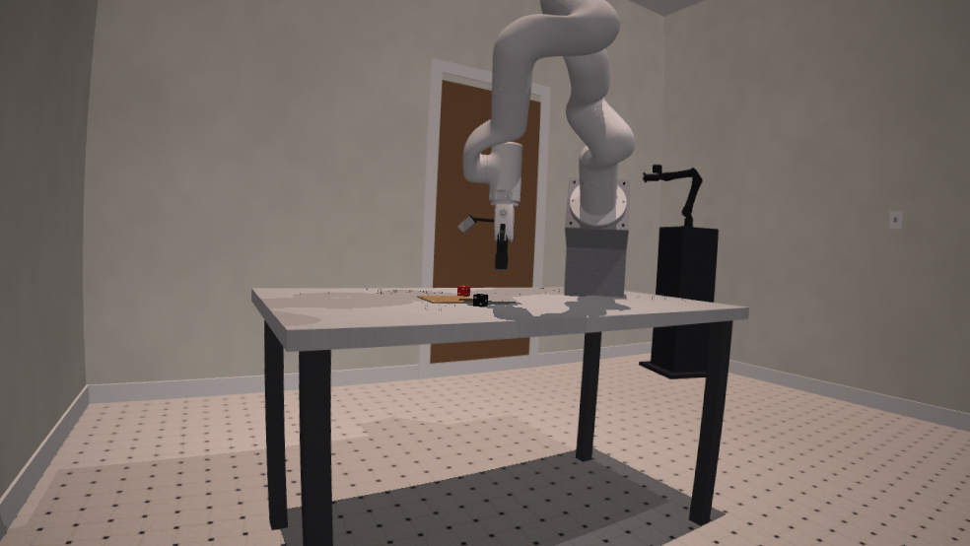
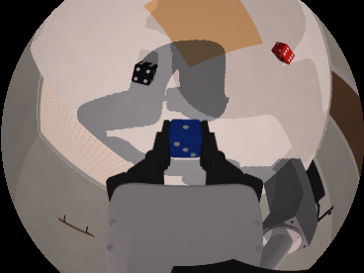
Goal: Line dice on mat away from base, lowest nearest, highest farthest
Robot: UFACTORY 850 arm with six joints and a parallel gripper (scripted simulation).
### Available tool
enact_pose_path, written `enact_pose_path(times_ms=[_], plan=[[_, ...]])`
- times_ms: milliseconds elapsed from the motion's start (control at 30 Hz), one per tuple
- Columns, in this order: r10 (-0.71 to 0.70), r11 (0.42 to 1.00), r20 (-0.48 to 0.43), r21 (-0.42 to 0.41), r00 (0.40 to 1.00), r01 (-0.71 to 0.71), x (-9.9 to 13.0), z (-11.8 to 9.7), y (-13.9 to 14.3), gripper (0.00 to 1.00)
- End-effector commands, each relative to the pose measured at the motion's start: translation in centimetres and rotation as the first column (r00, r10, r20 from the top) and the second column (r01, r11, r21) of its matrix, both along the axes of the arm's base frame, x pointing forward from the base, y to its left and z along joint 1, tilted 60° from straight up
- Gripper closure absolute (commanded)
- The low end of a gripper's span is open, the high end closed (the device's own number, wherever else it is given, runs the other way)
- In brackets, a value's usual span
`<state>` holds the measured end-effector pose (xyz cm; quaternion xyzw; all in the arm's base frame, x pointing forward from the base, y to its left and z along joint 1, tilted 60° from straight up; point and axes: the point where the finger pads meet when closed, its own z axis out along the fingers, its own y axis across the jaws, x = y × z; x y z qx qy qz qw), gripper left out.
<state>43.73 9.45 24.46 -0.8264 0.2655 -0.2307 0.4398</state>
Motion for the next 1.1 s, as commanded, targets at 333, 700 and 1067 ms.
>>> enact_pose_path(times_ms=[333, 700, 1067], plan=[[0.041, 0.998, 0.045, -0.047, 0.998, -0.038, 0.7, 0.1, -1.3, 0.73], [0.244, 0.943, 0.221, -0.282, 0.944, -0.177, 4.5, -1.6, -6.8, 0.73], [0.367, 0.881, 0.294, -0.416, 0.883, -0.227, 6.1, -2.9, -10.2, 0.73]])
